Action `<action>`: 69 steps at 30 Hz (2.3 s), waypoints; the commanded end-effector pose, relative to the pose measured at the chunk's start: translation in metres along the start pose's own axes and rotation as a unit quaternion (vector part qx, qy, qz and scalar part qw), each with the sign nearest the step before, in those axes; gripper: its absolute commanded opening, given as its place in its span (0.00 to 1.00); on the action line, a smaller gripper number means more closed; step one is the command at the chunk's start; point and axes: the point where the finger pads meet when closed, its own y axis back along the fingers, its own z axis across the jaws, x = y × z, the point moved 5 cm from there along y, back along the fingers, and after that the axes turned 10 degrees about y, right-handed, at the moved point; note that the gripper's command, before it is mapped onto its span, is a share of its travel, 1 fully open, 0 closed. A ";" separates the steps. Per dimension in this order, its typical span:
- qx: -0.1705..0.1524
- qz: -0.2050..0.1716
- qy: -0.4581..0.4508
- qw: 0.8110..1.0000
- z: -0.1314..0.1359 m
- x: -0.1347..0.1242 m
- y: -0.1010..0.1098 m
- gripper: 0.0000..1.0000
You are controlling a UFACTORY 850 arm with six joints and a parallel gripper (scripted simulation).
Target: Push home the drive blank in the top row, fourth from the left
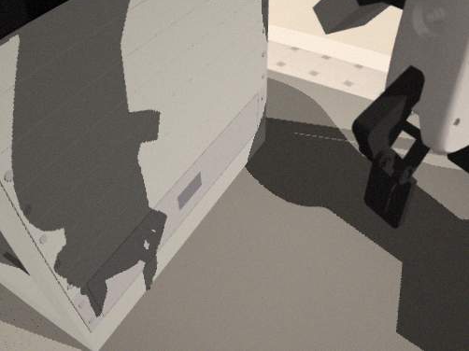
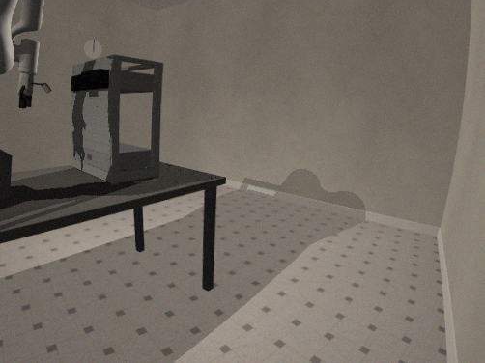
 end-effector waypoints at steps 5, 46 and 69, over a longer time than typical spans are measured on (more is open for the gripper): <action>0.001 0.000 0.000 1.000 -0.001 0.000 0.001 1.00; 0.001 0.000 0.000 1.000 -0.001 0.000 0.001 1.00; 0.023 -0.008 -0.012 1.000 -0.004 -0.005 -0.003 1.00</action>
